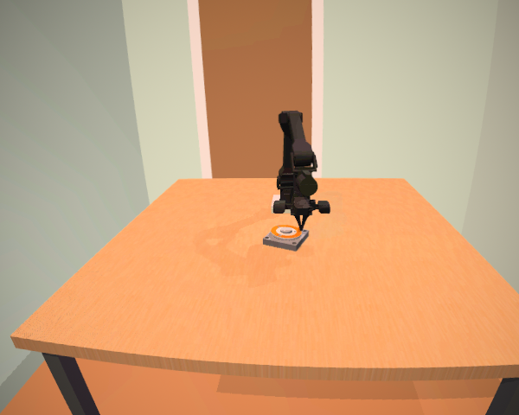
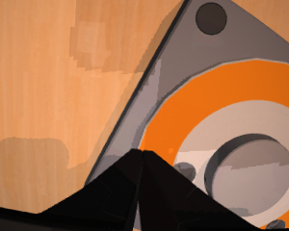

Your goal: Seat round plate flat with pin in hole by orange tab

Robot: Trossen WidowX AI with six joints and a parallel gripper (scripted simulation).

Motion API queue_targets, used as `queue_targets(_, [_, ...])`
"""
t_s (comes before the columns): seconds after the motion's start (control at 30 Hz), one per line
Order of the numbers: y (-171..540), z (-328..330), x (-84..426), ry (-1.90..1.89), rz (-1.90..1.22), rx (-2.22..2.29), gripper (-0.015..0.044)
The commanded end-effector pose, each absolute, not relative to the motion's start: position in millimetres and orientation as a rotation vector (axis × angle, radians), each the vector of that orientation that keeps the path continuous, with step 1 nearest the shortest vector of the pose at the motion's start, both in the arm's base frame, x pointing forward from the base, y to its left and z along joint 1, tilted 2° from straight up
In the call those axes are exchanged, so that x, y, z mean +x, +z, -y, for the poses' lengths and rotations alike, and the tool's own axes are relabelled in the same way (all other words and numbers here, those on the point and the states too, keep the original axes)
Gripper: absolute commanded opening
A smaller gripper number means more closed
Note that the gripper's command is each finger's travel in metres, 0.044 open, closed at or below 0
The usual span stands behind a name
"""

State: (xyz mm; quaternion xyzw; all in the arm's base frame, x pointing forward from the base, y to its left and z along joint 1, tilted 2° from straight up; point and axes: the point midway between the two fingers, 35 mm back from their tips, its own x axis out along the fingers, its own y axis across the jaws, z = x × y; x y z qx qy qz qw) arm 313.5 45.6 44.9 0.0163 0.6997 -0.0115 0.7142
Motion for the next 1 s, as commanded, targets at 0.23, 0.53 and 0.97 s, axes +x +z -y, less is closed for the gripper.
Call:
queue_targets(0.23, [42.6,-47.1,304.2,-0.024,-1.571,0.039,0.0000])
queue_targets(0.53, [42.6,-47.0,302.4,-0.024,-1.571,0.039,0.0000])
queue_targets(0.97, [42.7,-47.1,300.7,-0.024,-1.571,0.039,0.0000])
